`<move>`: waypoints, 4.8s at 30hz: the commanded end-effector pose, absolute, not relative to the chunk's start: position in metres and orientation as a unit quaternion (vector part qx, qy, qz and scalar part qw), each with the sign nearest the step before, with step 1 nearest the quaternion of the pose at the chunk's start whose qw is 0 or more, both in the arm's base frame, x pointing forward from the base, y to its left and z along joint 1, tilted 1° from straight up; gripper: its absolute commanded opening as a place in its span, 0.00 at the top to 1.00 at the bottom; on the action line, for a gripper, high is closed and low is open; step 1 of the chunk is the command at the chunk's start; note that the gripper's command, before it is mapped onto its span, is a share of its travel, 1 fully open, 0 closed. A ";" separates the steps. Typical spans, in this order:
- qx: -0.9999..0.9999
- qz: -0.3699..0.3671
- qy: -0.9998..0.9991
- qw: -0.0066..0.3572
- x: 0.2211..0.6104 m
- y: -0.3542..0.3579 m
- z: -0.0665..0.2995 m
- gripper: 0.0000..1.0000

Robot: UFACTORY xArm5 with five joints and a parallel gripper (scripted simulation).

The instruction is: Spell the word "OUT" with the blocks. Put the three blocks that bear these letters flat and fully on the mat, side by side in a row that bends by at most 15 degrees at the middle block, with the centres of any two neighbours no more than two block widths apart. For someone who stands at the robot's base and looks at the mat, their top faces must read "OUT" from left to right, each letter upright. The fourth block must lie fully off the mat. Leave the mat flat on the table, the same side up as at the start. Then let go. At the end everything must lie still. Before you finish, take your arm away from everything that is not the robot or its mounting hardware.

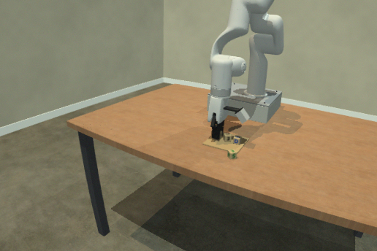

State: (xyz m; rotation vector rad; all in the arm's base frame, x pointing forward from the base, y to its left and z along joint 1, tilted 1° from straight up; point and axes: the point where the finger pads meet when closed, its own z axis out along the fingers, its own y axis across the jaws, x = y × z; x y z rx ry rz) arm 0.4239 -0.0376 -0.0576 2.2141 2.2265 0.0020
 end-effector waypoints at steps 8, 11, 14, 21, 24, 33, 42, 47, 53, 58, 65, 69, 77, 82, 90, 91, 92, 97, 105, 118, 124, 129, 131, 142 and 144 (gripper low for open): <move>0.705 0.002 0.709 0.002 0.425 -0.038 -0.057 0.79; 0.705 0.002 0.709 0.002 0.425 -0.038 -0.057 0.79; 0.705 0.002 0.709 0.002 0.425 -0.038 -0.057 0.79; 0.705 0.002 0.709 0.002 0.425 -0.038 -0.057 0.79; 0.705 0.002 0.709 0.002 0.425 -0.038 -0.057 0.79; 0.705 0.002 0.709 0.002 0.425 -0.038 -0.057 0.79; 0.705 0.002 0.709 0.002 0.425 -0.038 -0.057 0.79; 0.705 0.002 0.709 0.002 0.425 -0.038 -0.057 0.79; 0.705 0.002 0.709 0.002 0.425 -0.038 -0.057 0.79; 0.705 0.002 0.709 0.002 0.425 -0.038 -0.057 0.79; 0.705 0.002 0.709 0.002 0.425 -0.038 -0.057 0.79; 0.705 0.002 0.709 0.002 0.425 -0.038 -0.058 0.79; 0.705 0.002 0.709 0.002 0.425 -0.038 -0.060 0.79; 0.705 0.002 0.709 0.002 0.425 -0.038 -0.061 0.79; 0.705 0.002 0.709 0.002 0.425 -0.038 -0.061 0.79; 0.705 0.002 0.709 0.002 0.425 -0.038 -0.061 0.79; 0.705 0.002 0.709 0.002 0.425 -0.038 -0.061 0.79; 0.705 0.002 0.709 0.002 0.425 -0.038 -0.061 0.79; 0.705 0.002 0.709 0.002 0.425 -0.038 -0.061 0.79; 0.705 0.002 0.709 0.002 0.425 -0.038 -0.061 0.79; 0.705 0.002 0.709 0.002 0.425 -0.038 -0.061 0.74; 0.705 0.002 0.709 0.002 0.425 -0.038 -0.061 0.66; 0.705 0.002 0.709 0.002 0.425 -0.038 -0.061 0.66; 0.705 0.002 0.709 0.002 0.425 -0.038 -0.061 0.58; 0.705 0.002 0.709 0.002 0.425 -0.038 -0.061 0.58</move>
